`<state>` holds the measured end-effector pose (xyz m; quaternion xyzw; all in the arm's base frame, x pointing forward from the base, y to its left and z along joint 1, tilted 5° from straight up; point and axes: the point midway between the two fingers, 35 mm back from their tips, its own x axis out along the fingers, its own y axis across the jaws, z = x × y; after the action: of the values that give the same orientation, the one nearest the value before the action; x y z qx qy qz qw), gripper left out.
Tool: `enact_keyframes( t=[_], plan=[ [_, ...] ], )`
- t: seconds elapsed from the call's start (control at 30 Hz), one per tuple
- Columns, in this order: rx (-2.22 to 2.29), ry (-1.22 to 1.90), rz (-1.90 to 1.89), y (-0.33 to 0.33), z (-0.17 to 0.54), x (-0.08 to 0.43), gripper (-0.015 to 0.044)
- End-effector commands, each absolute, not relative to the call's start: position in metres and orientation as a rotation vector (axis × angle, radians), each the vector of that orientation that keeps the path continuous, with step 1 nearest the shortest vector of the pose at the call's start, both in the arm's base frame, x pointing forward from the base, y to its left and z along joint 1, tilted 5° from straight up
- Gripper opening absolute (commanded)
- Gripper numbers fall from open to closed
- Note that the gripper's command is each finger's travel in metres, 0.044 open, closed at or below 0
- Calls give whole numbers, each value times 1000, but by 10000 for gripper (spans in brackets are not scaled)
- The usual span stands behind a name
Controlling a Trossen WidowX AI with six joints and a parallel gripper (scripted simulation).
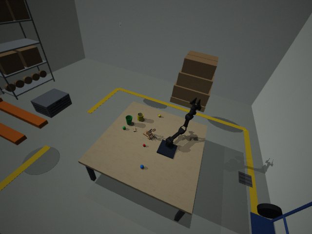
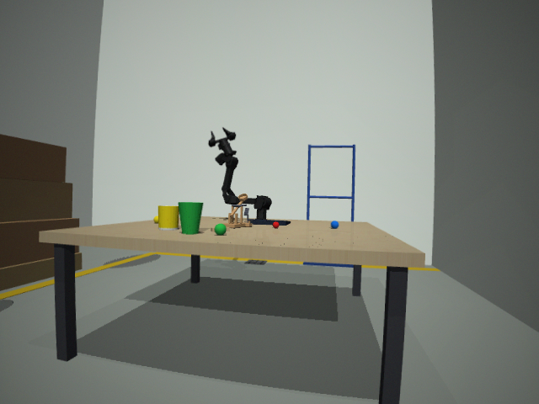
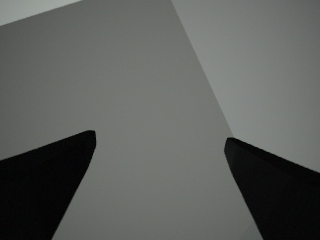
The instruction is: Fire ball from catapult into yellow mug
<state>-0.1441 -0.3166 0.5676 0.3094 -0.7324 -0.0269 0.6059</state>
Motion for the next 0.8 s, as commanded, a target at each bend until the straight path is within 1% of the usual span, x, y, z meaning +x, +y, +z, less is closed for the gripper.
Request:
enact_keyframes(
  t=[0.0,0.03,0.47,0.77],
  plan=[
    [712,-1690,-61,-315,569,-144,426],
    [702,-1680,-57,-312,571,-142,440],
    [402,-1488,81,-195,631,-106,440],
    [207,-1328,169,-111,653,-64,440]
  ],
)
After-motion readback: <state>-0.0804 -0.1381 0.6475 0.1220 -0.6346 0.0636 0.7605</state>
